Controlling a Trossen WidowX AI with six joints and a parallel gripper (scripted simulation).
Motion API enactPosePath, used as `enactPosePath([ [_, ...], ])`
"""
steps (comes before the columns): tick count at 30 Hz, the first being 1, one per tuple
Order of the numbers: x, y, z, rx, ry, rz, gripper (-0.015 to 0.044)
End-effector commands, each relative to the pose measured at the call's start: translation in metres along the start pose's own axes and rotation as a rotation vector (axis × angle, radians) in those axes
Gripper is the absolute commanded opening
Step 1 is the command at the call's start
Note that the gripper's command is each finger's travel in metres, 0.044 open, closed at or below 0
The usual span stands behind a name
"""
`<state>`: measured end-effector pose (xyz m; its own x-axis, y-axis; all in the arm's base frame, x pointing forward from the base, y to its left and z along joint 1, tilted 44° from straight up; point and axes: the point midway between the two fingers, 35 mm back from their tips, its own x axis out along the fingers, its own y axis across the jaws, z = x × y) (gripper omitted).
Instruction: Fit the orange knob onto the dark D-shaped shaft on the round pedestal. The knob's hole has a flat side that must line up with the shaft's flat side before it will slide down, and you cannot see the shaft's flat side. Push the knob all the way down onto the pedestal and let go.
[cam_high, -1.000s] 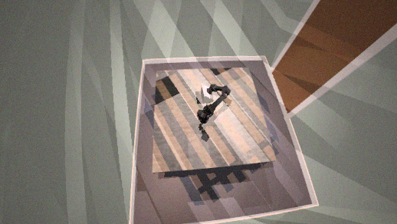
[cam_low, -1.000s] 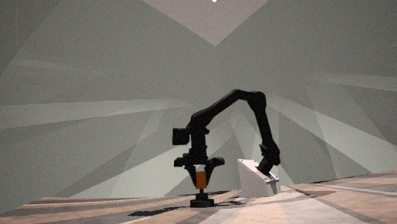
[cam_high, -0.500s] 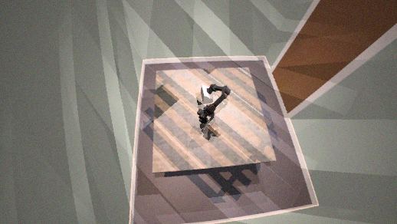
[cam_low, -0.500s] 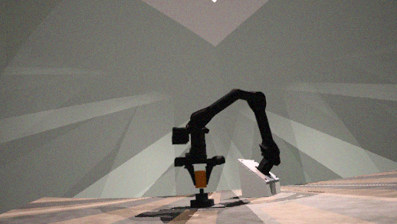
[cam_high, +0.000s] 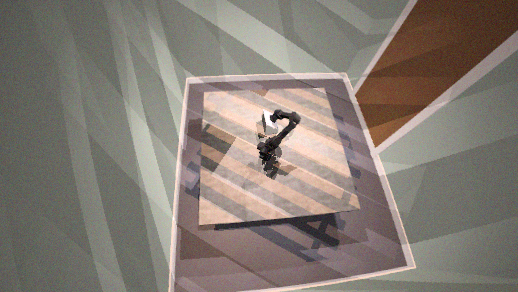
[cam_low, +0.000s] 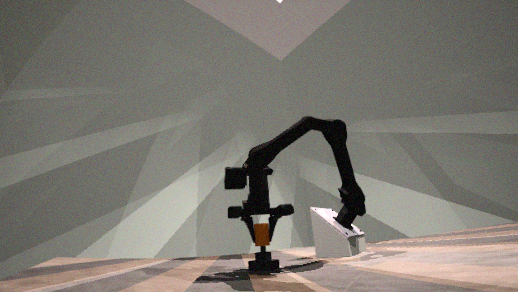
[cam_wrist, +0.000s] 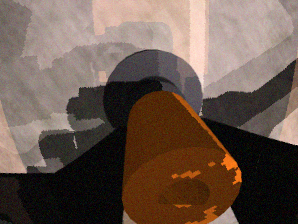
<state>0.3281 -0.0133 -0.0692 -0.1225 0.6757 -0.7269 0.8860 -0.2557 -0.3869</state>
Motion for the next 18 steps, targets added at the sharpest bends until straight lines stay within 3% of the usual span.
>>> enactPosePath([
  [1,-0.0029,-0.0003,-0.0003,0.002,-0.003,0.007,0.0],
  [18,-0.0046,0.0026,-0.0014,0.002,-0.003,0.007,0.0],
])
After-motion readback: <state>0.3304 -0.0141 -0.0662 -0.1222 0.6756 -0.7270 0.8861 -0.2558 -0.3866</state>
